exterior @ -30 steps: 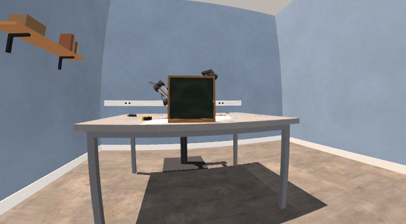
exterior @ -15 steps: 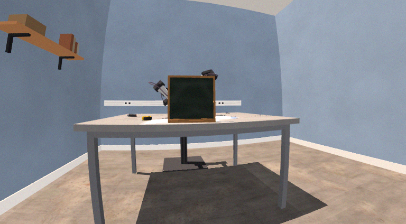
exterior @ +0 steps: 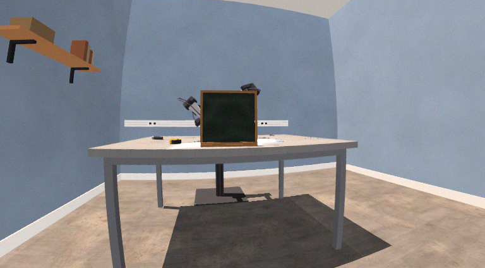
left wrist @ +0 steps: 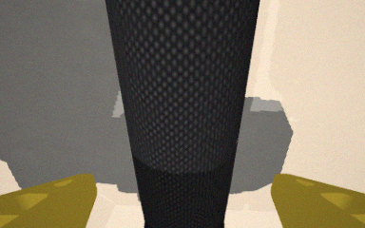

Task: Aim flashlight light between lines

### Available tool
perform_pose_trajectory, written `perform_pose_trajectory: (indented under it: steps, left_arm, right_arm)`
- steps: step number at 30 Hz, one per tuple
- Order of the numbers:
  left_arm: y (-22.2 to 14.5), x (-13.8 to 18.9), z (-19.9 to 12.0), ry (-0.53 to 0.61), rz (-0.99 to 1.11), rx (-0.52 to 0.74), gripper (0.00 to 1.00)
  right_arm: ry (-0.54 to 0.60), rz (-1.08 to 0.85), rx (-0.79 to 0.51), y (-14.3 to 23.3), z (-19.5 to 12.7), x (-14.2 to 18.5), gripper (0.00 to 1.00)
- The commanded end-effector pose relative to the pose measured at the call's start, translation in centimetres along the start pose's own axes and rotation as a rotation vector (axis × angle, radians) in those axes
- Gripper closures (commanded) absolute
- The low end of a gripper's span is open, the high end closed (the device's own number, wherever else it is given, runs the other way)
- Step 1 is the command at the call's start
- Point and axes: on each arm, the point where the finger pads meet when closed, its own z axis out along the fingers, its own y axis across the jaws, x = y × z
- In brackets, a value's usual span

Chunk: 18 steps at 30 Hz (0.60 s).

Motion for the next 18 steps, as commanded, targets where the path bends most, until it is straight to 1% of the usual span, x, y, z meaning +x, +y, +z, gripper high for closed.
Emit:
perform_pose_trajectory:
  steps: [1, 12, 13, 14, 18]
  left_arm:
    - [0.3, 0.2, 0.3, 0.007, 0.021, -0.014, 0.00]
    - [0.5, 0.3, 0.4, 0.009, -0.008, -0.019, 0.00]
    - [-0.8, -0.5, -1.0, -0.017, -0.005, 0.025, 0.00]
    - [-1.2, -0.6, -1.4, -0.014, -0.011, 0.036, 0.00]
    - [-1.0, -0.4, -2.4, -0.011, -0.007, 0.032, 0.00]
  right_arm:
    - [-0.010, -0.024, 0.019, -0.7, 0.0, -0.1, 0.00]
    - [-0.007, -0.023, 0.018, -0.7, 0.1, -0.1, 0.00]
    - [-0.007, -0.023, 0.018, -0.7, 0.1, -0.1, 0.00]
    - [-0.008, -0.023, 0.018, -0.7, 0.1, -0.1, 0.00]
    - [-0.008, -0.023, 0.018, -0.7, 0.1, -0.1, 0.00]
